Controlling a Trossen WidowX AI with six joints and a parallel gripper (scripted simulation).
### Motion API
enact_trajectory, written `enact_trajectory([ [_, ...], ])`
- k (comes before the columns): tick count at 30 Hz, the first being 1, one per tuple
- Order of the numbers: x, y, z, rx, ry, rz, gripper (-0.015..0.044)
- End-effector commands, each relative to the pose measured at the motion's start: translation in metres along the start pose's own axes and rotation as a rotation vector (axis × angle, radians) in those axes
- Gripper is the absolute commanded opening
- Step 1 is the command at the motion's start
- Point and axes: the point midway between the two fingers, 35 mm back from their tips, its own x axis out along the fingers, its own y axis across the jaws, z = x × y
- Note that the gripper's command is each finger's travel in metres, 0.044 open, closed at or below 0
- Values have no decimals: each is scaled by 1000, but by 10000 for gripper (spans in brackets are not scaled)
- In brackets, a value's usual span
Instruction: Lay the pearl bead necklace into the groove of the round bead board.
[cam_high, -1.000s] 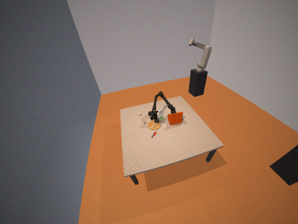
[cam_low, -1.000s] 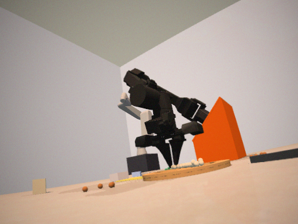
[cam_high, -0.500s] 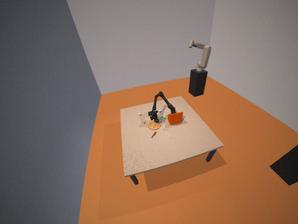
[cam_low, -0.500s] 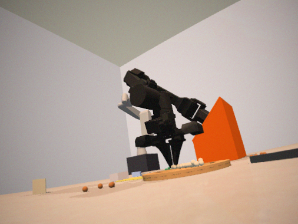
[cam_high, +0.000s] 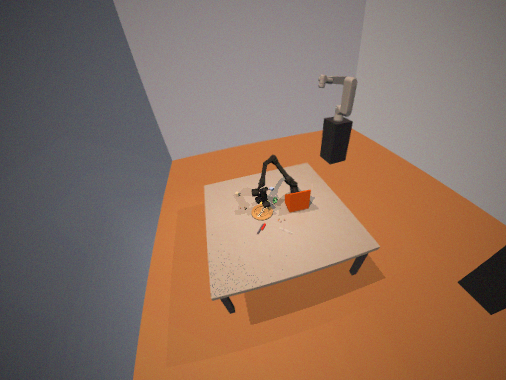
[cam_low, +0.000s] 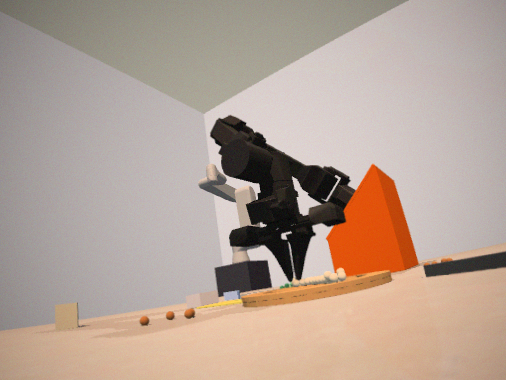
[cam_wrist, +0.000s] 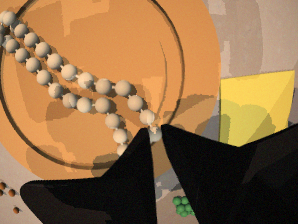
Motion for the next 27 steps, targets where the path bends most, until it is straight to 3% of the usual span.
enact_trajectory([
  [1, -1, -4, -1, 4, -3, 0, 0],
  [12, 7, -4, -2, 4, -2, -1, 0],
  [27, -1, -4, -1, 4, -3, -1, 394],
])
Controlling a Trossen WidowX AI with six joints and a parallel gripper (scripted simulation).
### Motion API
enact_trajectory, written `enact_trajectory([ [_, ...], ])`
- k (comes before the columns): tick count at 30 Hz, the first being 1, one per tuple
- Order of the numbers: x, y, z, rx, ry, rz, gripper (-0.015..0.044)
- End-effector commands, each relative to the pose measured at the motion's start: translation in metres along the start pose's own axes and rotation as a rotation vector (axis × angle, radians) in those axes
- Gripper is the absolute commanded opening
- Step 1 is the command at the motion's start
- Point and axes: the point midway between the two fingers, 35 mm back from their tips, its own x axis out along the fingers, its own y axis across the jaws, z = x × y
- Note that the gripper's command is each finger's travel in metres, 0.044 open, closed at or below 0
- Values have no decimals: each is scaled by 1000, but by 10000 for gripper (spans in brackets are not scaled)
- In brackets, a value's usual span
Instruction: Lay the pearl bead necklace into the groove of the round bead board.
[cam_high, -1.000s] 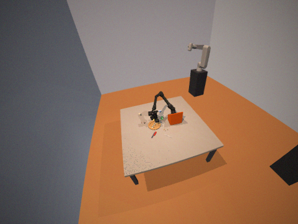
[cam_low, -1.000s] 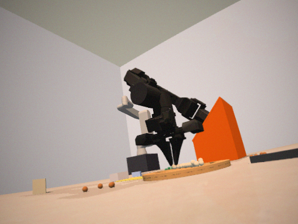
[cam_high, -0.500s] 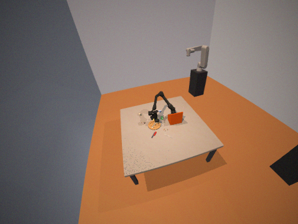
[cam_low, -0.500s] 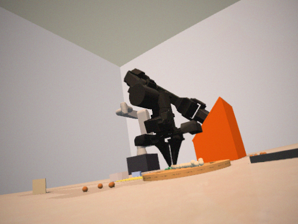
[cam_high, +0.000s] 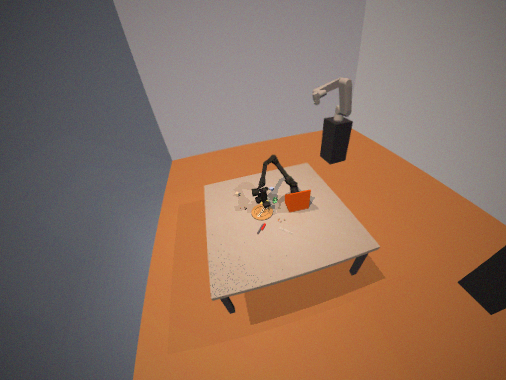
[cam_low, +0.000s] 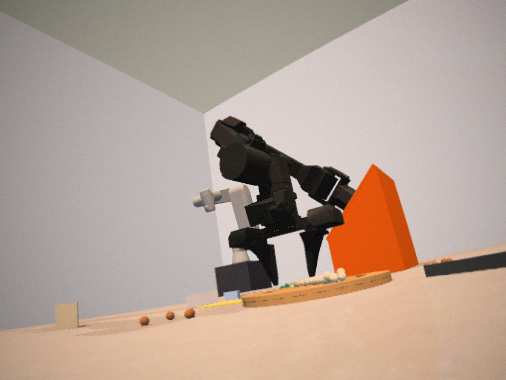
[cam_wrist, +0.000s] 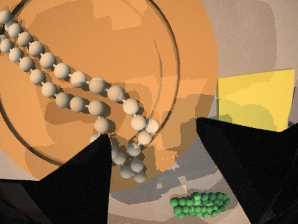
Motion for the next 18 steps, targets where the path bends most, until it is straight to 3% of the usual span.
enact_trajectory([
  [1, -4, 0, 0, 3, -1, 0, 420],
  [2, -1, 0, 0, 0, 1, 0, 440],
  [18, -4, 0, 0, 3, -1, 0, 440],
])
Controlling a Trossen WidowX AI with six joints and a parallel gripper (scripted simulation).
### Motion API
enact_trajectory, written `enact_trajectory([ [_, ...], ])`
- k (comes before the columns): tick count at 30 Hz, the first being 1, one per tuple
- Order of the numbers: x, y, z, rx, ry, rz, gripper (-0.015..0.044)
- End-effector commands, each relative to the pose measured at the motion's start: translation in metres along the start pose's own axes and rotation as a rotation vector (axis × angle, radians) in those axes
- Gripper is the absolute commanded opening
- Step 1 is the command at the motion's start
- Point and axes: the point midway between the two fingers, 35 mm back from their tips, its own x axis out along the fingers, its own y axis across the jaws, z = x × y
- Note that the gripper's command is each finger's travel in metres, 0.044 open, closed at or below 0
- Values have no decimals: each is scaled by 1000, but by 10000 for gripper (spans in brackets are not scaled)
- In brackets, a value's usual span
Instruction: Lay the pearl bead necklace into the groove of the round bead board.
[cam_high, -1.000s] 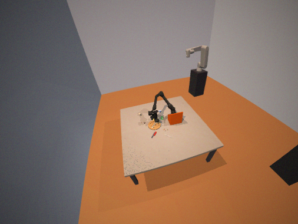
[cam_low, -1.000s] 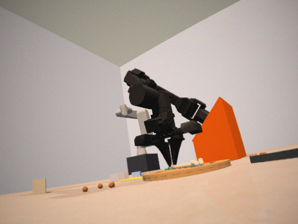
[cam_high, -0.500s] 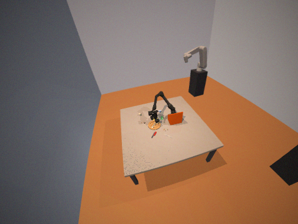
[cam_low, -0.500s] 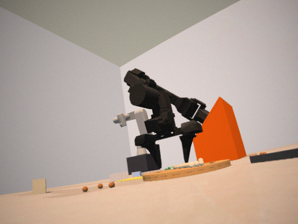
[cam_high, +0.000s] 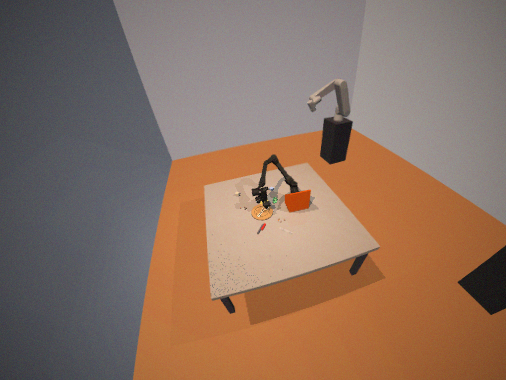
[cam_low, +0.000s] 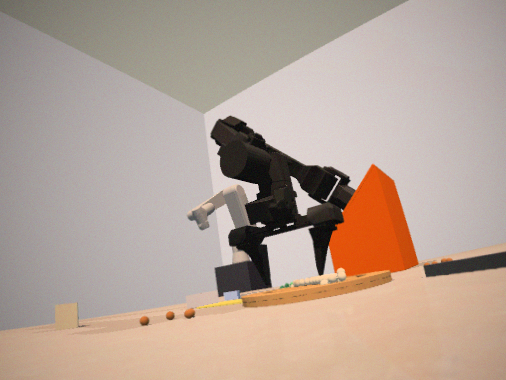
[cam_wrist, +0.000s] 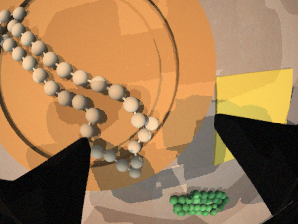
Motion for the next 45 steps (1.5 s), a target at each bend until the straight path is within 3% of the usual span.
enact_trajectory([
  [1, -1, 0, 0, 4, -1, 0, 440],
  [22, -1, 0, 0, 4, -1, 0, 440],
  [29, -32, 9, 9, -565, -2, 1, 256],
  [34, -33, 9, 9, -584, -2, 1, 125],
  [45, -18, 9, 9, -584, -2, 1, 120],
])
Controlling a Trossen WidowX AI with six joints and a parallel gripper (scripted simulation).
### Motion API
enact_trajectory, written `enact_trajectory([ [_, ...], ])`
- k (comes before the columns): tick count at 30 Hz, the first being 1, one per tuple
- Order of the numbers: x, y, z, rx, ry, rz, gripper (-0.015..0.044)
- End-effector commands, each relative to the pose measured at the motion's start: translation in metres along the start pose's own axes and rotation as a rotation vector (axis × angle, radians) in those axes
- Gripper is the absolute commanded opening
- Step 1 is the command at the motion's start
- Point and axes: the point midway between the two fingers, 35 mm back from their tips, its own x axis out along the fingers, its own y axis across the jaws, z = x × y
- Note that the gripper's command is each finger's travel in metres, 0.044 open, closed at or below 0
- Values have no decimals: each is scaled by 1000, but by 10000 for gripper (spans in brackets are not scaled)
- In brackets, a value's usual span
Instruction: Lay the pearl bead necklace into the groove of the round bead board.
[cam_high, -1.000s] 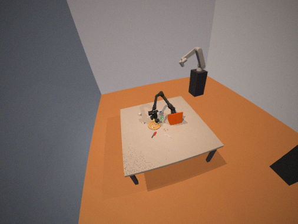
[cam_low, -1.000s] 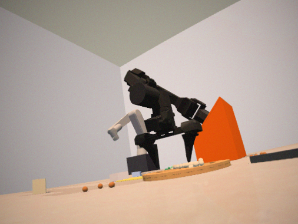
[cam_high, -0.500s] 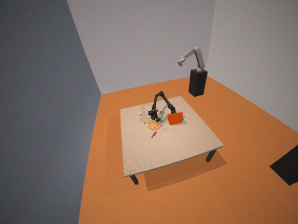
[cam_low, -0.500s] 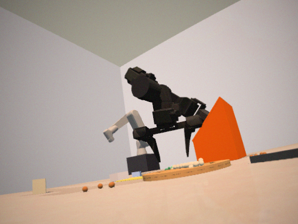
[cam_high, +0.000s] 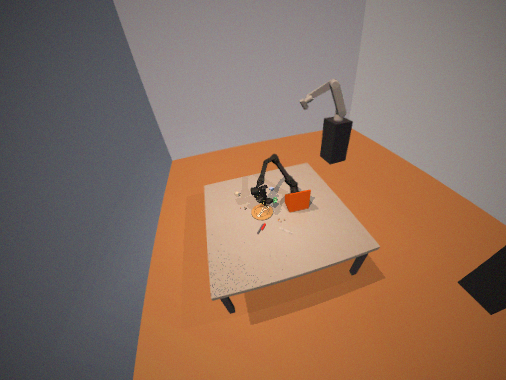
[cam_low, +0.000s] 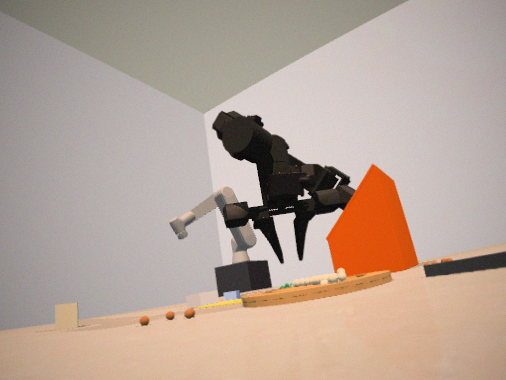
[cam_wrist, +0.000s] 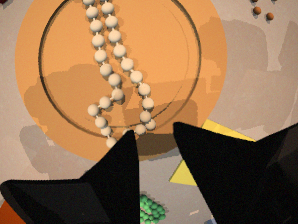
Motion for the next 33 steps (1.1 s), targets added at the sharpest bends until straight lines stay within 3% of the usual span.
enact_trajectory([
  [1, 12, 2, -1, -12, 5, 5, 120],
  [32, 36, 2, -1, -13, 6, 4, 120],
  [33, 34, 0, -1, -5, 3, 3, 94],
])
